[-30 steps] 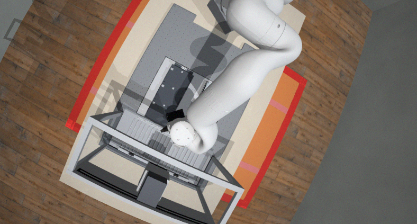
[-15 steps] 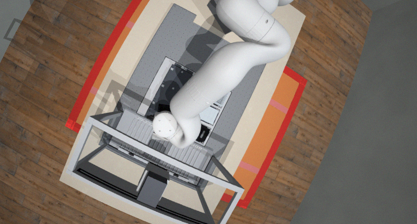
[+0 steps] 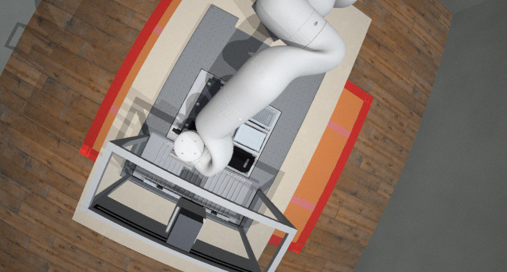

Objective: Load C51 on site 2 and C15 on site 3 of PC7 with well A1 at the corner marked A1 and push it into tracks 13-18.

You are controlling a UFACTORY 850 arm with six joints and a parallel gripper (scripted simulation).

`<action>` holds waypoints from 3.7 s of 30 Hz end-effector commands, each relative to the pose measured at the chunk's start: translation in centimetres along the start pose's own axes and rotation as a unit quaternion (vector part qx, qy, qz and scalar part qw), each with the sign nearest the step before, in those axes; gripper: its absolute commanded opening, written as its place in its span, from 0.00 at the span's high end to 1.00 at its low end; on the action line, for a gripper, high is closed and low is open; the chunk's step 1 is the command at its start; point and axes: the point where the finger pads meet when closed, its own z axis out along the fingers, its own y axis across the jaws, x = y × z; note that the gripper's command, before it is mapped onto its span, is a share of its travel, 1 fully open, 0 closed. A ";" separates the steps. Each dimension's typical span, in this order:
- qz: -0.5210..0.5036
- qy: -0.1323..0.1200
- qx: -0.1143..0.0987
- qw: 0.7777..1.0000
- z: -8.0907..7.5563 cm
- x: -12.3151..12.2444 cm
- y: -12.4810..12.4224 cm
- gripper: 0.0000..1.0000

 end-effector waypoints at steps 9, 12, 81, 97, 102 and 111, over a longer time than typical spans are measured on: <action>0.157 0.000 -0.002 0.988 -0.1 0.1 0.0 1.00; 0.207 0.001 -0.002 0.978 -0.1 0.1 0.0 1.00; 0.689 0.002 -0.002 0.725 1.7 0.1 0.1 1.00; 0.689 0.002 -0.002 0.725 4.1 0.1 0.1 1.00; 0.689 0.002 -0.002 0.725 4.9 0.1 0.1 1.00; 0.689 0.002 -0.002 0.725 6.1 0.1 0.1 1.00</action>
